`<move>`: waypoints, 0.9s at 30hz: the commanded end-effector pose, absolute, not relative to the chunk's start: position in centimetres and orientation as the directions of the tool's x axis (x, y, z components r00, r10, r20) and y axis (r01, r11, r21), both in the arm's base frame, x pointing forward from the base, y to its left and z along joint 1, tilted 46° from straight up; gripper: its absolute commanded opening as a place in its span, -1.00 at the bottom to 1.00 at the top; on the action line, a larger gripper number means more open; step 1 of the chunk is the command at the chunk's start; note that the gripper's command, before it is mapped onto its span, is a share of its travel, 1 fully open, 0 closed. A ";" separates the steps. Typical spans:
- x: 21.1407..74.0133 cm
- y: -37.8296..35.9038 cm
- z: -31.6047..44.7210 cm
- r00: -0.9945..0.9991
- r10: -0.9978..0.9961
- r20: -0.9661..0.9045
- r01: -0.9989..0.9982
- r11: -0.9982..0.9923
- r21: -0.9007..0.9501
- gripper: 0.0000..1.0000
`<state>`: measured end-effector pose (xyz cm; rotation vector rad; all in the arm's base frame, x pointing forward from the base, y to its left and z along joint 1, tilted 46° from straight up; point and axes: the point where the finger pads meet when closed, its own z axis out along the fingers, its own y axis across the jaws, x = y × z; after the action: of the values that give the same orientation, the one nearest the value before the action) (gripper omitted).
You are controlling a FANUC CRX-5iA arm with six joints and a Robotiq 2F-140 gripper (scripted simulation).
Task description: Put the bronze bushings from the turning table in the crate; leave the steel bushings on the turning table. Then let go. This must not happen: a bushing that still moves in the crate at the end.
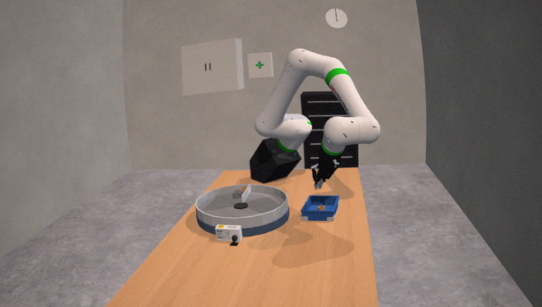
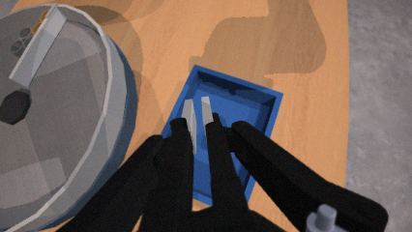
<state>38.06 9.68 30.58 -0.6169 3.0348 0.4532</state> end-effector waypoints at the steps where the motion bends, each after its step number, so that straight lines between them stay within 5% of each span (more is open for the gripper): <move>1: 38.0 9.5 30.4 -0.922 -0.380 -0.069 -0.384 0.880 0.278 -0.87; 27: 33.3 -13.3 11.9 -0.922 -0.381 -0.069 -0.384 0.880 0.279 -0.87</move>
<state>33.54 -8.74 15.59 -0.6091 3.0475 0.4377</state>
